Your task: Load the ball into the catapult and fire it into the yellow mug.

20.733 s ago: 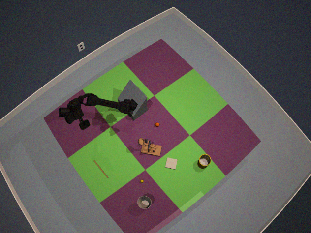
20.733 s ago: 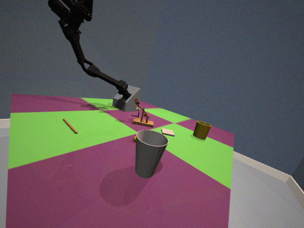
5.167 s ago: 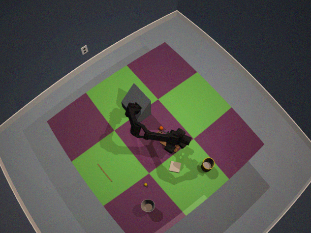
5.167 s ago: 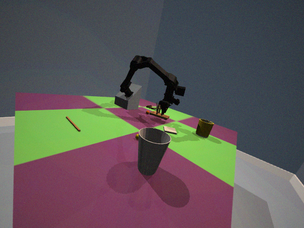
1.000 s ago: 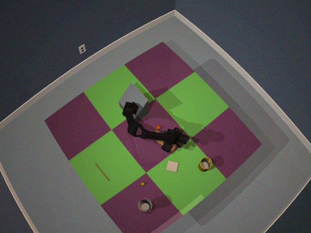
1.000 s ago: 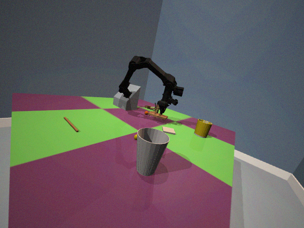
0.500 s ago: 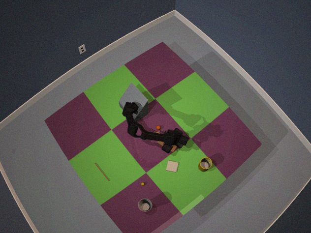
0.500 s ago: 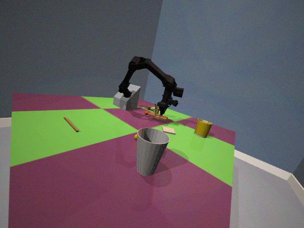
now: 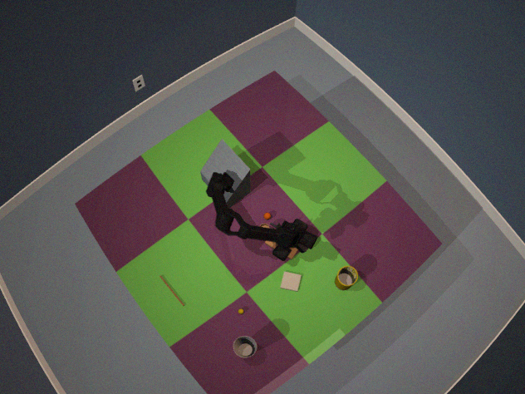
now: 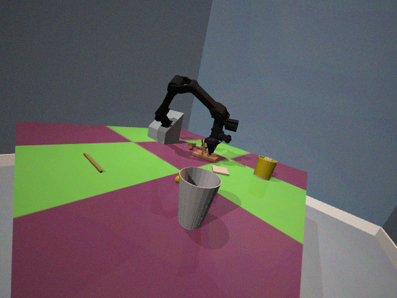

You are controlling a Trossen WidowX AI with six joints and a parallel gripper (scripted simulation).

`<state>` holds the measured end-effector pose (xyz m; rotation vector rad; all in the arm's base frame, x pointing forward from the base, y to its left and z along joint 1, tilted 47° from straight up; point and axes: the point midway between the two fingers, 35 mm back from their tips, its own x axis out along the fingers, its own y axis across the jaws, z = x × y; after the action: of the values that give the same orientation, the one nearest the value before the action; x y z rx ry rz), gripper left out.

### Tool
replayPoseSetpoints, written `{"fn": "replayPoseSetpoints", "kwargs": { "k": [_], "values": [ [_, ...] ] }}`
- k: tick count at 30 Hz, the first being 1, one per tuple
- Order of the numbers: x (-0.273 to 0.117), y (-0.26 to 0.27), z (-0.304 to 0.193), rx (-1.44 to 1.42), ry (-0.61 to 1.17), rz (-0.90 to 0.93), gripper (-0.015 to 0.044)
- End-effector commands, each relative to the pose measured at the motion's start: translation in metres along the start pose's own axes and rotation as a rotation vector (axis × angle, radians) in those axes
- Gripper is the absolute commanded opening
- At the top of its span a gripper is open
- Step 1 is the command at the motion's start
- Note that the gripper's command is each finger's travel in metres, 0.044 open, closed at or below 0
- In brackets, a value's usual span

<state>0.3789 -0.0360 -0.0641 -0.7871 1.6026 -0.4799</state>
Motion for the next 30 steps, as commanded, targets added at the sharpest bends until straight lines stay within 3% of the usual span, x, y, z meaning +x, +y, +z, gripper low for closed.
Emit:
{"fn": "replayPoseSetpoints", "kwargs": {
  "k": [1, 8, 21, 24, 28, 30],
  "values": [
    [0.002, 0.0, 0.002, -0.008, -0.01, -0.007, 0.0],
    [0.003, -0.001, 0.0, 0.002, -0.002, -0.001, 0.0],
    [0.003, -0.001, 0.0, 0.002, -0.002, -0.001, 0.0341],
    [-0.02, 0.0, 0.003, 0.001, -0.004, 0.003, 0.042],
    [-0.086, 0.001, 0.001, 0.0, -0.003, 0.004, 0.044],
    [-0.097, 0.001, 0.0, 0.0, -0.003, 0.003, 0.044]
  ]
}}
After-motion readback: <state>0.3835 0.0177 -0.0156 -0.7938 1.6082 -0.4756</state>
